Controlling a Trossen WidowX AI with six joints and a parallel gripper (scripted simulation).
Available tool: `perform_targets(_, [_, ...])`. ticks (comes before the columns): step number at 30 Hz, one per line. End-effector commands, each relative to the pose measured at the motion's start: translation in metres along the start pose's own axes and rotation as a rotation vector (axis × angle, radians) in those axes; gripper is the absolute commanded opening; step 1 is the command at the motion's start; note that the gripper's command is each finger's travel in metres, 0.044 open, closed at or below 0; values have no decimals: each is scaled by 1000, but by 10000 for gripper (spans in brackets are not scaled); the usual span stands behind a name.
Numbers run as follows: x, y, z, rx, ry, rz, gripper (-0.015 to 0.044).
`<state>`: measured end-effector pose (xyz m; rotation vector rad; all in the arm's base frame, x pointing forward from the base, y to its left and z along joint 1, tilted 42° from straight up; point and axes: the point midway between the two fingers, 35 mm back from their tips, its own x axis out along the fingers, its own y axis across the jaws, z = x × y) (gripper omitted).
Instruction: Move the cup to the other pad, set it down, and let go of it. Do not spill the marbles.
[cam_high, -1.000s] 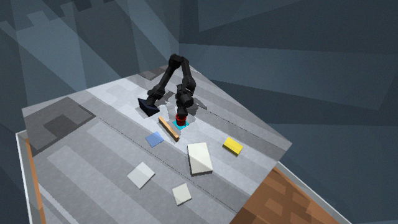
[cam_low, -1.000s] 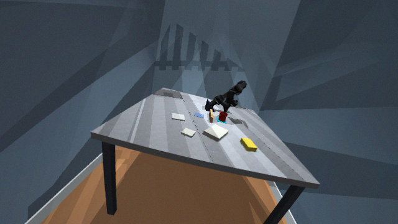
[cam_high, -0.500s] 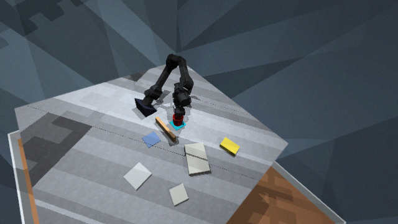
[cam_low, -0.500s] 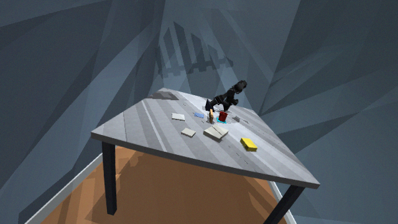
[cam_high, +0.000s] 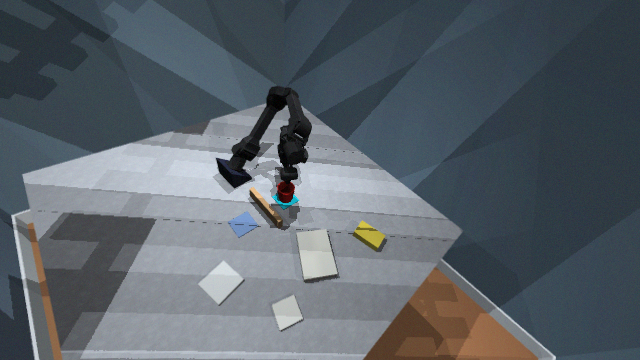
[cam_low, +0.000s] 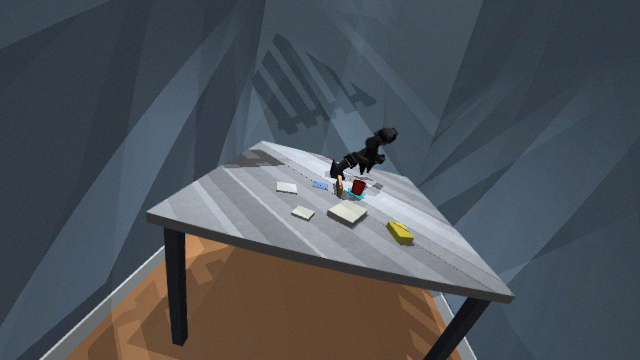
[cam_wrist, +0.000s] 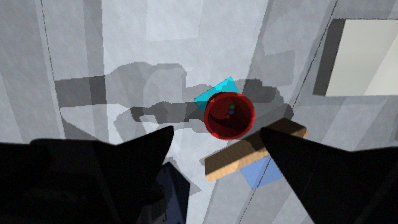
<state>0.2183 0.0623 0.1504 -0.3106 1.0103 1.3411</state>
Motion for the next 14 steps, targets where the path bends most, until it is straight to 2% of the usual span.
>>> perform_targets(1, [-12, -1, 0, 1, 3, -12, 440])
perform_targets(7, [-32, -1, 1, 11, 1, -29, 440])
perform_targets(14, [-31, -1, 1, 14, -4, -30, 440])
